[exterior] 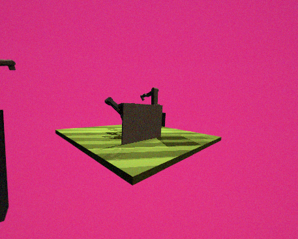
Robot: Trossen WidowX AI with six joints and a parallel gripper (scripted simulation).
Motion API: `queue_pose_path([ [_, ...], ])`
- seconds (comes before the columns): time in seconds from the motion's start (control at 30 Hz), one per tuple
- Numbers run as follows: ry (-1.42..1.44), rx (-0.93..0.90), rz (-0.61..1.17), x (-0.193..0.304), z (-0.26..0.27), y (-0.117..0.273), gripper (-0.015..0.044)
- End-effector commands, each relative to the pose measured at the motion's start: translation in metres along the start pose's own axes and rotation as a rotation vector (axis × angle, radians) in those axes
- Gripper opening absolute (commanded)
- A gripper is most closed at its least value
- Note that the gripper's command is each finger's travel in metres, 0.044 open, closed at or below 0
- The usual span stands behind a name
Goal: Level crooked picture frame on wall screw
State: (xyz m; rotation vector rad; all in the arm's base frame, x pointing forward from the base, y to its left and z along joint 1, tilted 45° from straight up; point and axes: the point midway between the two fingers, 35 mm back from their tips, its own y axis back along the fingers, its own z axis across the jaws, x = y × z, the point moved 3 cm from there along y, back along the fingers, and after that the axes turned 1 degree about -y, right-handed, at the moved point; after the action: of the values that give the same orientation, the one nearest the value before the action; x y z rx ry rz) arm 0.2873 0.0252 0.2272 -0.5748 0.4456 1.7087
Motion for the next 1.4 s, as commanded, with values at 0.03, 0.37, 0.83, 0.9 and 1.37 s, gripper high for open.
queue_pose_path([
  [0.03,0.004,0.000,-0.002,0.004,-0.002,-0.021,0.0260],
  [0.37,0.004,0.000,-0.002,0.004,-0.002,-0.021,0.0260],
  [0.83,0.004,-0.001,-0.002,0.003,-0.001,-0.037,0.0260],
  [0.9,0.004,-0.001,-0.003,0.003,-0.001,-0.041,0.0260],
  [1.37,0.004,-0.002,-0.003,0.003,-0.002,-0.061,0.0260],
])
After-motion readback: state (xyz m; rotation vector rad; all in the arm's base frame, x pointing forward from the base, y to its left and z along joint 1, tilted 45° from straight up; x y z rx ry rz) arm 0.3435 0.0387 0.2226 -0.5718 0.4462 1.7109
